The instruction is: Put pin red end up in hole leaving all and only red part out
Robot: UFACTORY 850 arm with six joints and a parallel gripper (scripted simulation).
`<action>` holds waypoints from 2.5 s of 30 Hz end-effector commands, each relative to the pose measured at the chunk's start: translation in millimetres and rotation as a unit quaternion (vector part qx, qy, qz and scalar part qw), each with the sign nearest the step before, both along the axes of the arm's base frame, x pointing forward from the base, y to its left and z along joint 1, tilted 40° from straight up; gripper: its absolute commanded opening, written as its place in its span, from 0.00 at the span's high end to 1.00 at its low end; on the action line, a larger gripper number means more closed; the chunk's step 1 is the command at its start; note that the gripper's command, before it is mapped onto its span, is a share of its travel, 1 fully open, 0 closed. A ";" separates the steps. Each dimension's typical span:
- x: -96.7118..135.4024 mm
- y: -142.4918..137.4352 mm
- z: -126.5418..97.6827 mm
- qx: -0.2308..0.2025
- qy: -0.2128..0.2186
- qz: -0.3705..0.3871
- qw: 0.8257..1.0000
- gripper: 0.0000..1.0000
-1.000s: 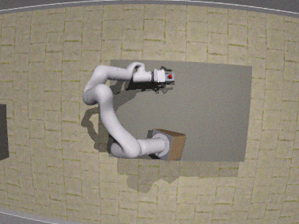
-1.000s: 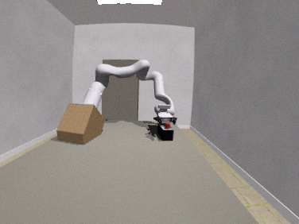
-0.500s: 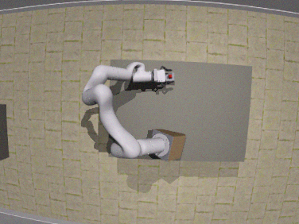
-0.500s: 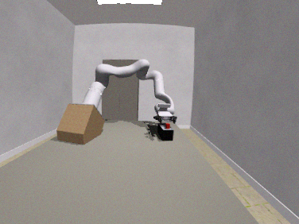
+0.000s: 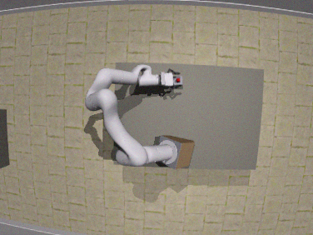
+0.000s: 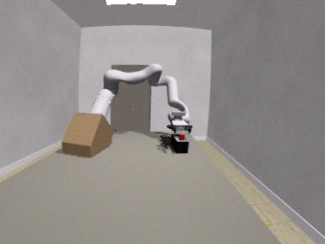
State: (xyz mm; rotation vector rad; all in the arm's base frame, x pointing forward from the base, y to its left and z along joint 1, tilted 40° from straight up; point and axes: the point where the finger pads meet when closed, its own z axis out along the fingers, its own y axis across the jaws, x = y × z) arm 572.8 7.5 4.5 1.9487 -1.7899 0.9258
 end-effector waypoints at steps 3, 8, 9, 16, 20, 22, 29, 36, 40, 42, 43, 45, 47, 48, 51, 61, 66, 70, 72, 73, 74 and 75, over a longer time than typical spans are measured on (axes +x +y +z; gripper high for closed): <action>0.0 -8.7 10.5 0.000 -0.001 0.000 1.000 0.00; 0.0 -8.7 10.5 0.000 -0.001 0.000 1.000 0.00; 0.0 -8.7 10.5 0.000 -0.001 0.000 1.000 0.00; 0.0 -8.7 10.5 0.000 -0.001 0.000 1.000 0.00; -0.6 -17.6 21.0 0.000 -0.001 0.000 1.000 0.00; -0.6 -17.6 21.0 0.000 -0.001 0.000 1.000 0.00; -0.6 -17.6 21.0 0.000 -0.001 0.000 1.000 0.00; -2.5 -49.7 59.0 0.000 -0.001 0.000 1.000 0.00; -2.5 -49.7 59.0 0.000 -0.001 0.000 1.000 0.00; -2.5 -49.7 59.0 0.000 -0.001 0.000 1.000 0.00; -2.5 -49.7 59.0 0.000 -0.001 0.000 1.000 0.00; -2.5 -49.7 59.0 0.000 -0.001 0.000 1.000 0.00; -2.5 -49.7 59.0 0.000 -0.001 0.000 1.000 0.00; -2.5 -49.7 59.0 0.000 -0.001 0.000 1.000 0.00; -2.6 -49.3 58.3 0.135 0.021 0.025 0.990 0.00; -2.6 -49.3 58.3 0.145 0.022 0.027 0.989 0.00; -2.6 -49.3 58.3 0.145 0.022 0.027 0.989 0.00; -2.6 -48.8 58.9 0.278 0.041 0.052 0.958 0.00; -2.6 -48.8 58.9 0.282 0.041 0.053 0.957 0.00; -2.6 -48.8 58.9 0.282 0.041 0.053 0.957 0.00; -2.6 -48.8 58.9 0.282 0.041 0.053 0.957 0.00; -2.6 -48.8 58.9 0.282 0.041 0.053 0.957 0.00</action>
